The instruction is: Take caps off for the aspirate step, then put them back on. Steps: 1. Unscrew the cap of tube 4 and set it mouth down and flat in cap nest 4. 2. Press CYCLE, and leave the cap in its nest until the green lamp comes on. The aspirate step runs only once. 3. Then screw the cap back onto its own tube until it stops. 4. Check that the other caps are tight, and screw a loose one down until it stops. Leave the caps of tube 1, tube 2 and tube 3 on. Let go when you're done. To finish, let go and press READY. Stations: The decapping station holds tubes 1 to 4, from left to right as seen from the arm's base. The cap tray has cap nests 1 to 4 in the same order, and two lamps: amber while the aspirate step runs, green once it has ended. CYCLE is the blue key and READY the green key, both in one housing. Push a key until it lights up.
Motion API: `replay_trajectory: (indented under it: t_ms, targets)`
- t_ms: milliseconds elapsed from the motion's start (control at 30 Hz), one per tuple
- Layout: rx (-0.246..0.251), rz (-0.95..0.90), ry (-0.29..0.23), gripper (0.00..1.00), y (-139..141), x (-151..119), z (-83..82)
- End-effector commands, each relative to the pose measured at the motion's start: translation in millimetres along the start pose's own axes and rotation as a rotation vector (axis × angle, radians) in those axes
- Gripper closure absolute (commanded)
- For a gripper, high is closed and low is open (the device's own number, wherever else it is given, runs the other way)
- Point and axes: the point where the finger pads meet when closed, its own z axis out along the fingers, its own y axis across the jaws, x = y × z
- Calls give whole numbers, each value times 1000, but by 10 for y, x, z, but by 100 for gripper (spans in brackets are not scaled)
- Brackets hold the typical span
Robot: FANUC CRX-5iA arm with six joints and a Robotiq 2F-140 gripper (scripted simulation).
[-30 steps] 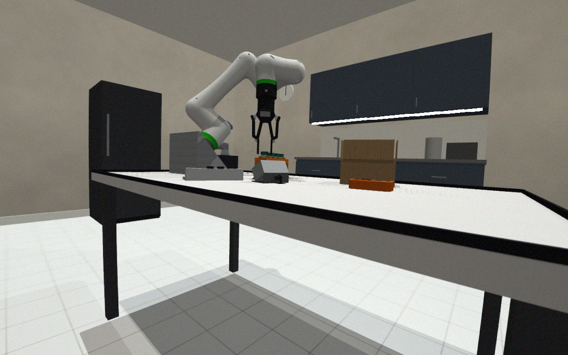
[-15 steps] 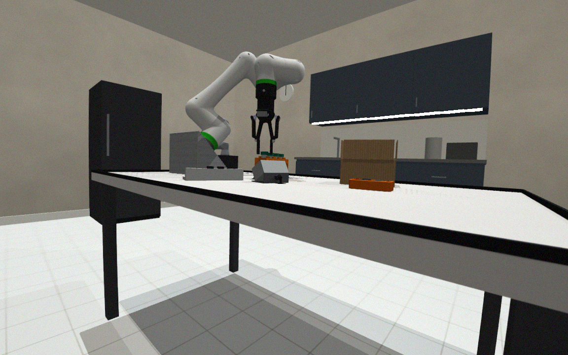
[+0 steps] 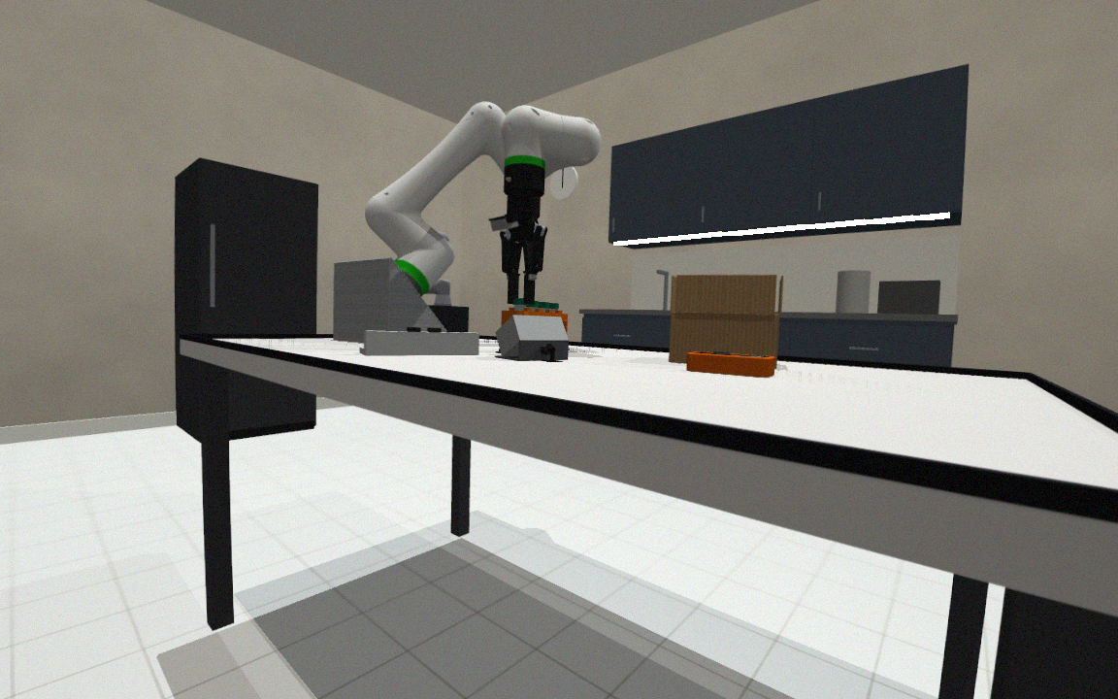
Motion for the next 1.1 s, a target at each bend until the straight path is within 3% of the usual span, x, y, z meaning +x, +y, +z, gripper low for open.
replay_trajectory:
  t_ms: [0,433,833,1033,1067]
  targets:
    - [0,3,2,70,-2,3,-9]
    - [0,3,2,70,-2,3,-10]
    - [-1,-497,2,70,-2,3,-12]
    - [-1,-521,2,70,-2,3,-15]
    - [-1,-521,2,59,-2,3,-9]
